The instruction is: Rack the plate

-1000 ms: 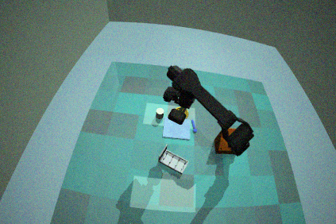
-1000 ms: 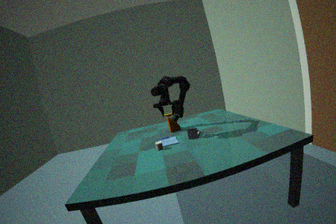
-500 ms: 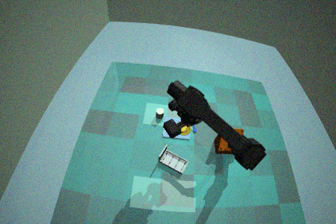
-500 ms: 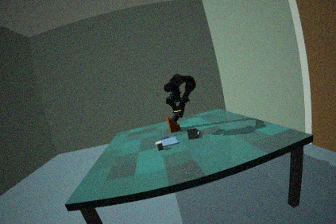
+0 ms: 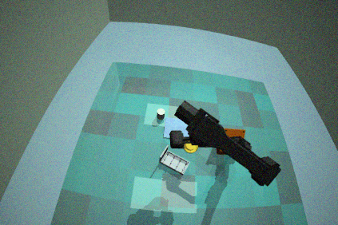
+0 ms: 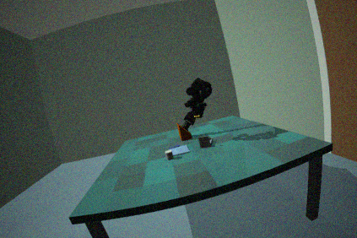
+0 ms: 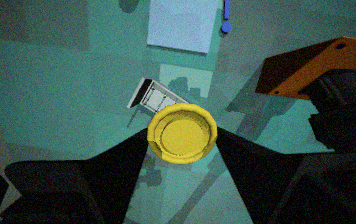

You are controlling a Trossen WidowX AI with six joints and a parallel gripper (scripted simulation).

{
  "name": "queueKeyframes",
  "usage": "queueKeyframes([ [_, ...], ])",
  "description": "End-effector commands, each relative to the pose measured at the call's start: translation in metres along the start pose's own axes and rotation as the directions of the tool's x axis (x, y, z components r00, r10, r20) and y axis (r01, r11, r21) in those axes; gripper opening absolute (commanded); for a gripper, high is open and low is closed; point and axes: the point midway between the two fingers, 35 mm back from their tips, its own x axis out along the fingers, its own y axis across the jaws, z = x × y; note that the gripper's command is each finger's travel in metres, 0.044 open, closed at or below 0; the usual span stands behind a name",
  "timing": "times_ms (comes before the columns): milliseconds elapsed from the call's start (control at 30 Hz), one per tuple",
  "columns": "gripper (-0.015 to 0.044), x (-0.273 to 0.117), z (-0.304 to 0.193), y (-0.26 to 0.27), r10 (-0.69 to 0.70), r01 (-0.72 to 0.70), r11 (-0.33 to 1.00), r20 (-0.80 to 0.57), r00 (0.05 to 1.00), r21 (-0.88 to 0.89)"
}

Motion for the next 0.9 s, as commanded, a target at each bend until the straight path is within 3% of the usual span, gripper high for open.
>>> queueKeyframes([
  [0,0.0,0.001,-0.016,-0.007,0.007,-0.007,0.993,-0.003,1.0,0.118],
  [433,0.0,0.007,-0.067,-0.034,0.03,-0.022,0.862,-0.008,1.0,0.507],
  [667,0.0,0.007,-0.067,-0.035,0.028,-0.021,0.86,-0.005,1.0,0.51],
  [867,0.0,0.025,-0.06,-0.042,-0.041,-0.005,0.9,0.095,0.995,0.437],
])
